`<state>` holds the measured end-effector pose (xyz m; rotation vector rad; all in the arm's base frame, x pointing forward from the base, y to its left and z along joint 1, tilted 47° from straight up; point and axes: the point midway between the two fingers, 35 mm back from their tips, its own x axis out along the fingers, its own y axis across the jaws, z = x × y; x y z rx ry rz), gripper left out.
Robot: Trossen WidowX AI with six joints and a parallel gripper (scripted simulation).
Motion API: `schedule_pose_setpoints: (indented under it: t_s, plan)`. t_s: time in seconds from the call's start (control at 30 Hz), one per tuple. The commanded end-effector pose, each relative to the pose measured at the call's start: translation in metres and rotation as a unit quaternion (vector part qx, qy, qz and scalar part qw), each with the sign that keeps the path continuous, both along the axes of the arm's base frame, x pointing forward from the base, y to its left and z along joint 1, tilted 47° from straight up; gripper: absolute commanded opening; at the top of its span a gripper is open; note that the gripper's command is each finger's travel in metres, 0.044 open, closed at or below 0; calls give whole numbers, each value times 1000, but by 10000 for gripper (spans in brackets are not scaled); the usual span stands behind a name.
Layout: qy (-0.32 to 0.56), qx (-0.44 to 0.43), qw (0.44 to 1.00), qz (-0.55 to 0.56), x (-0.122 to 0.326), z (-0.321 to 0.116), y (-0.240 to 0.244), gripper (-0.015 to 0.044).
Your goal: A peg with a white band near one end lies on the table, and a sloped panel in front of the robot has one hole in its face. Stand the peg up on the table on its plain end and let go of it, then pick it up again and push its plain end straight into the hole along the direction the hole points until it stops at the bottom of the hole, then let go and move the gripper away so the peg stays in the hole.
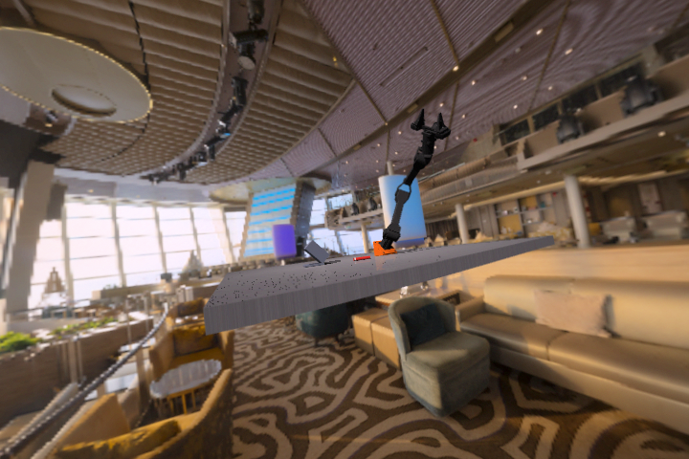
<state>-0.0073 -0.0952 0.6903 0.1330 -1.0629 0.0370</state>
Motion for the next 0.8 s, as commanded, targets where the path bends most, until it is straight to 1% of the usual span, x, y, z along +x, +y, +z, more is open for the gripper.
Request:
schedule_pose_setpoints:
  t_s: [0.0, 0.33, 0.77]
  plan:
    - [24, -49, 998, -5, 23, -4, 36, 440]
    - [91, -149, 984, -26, 79, -23, 102, 440]
    - [189, -249, 949, -29, 155, -66, 160, 440]
